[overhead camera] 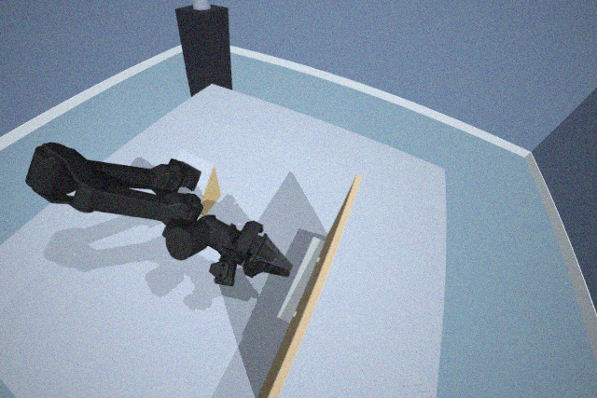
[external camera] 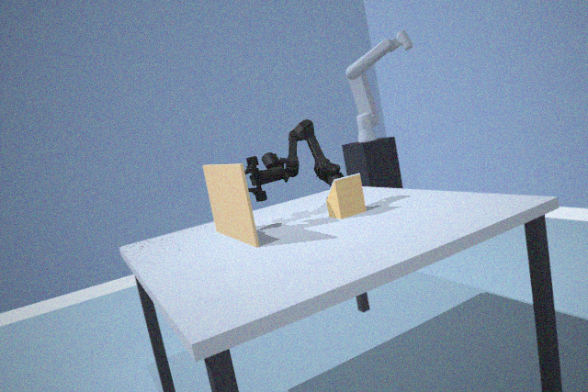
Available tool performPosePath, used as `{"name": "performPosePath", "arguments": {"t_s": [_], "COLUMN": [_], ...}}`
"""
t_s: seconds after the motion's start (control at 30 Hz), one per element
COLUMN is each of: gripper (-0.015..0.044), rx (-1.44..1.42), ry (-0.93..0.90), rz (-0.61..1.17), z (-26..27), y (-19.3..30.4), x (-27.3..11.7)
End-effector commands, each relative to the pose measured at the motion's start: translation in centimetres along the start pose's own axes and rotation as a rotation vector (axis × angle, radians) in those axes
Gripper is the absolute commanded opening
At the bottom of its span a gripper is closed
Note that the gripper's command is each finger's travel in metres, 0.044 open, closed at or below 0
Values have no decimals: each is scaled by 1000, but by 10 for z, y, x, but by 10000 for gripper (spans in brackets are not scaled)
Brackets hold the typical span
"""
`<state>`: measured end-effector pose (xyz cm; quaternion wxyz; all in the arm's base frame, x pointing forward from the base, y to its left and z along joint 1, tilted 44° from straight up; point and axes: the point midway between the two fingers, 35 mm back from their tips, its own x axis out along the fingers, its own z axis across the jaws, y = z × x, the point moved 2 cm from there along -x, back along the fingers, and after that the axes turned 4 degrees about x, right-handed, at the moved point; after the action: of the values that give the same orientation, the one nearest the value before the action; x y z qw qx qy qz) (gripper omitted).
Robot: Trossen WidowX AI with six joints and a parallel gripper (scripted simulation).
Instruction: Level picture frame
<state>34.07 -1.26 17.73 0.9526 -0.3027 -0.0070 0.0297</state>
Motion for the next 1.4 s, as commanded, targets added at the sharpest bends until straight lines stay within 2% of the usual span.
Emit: {"name": "performPosePath", "arguments": {"t_s": [0.0, 0.23, 0.3, 0.4, 0.7, 1.0, 1.37], "gripper": [260, 260, 260, 260, 260, 260, 260], "rx": [89, 238, 201, 200, 197, 196, 173], "ry": [-11, -13, -9, -12, -23, -35, -54], "rz": [-2, 3, 0, 8, 39, 69, 76], "z": [3, -4, -2, 3, 21, 35, 35], "y": [-3, 4, 1, -7, -22, -11, -9], "x": [-29, -73, -65, -73, -116, -165, -169]}}
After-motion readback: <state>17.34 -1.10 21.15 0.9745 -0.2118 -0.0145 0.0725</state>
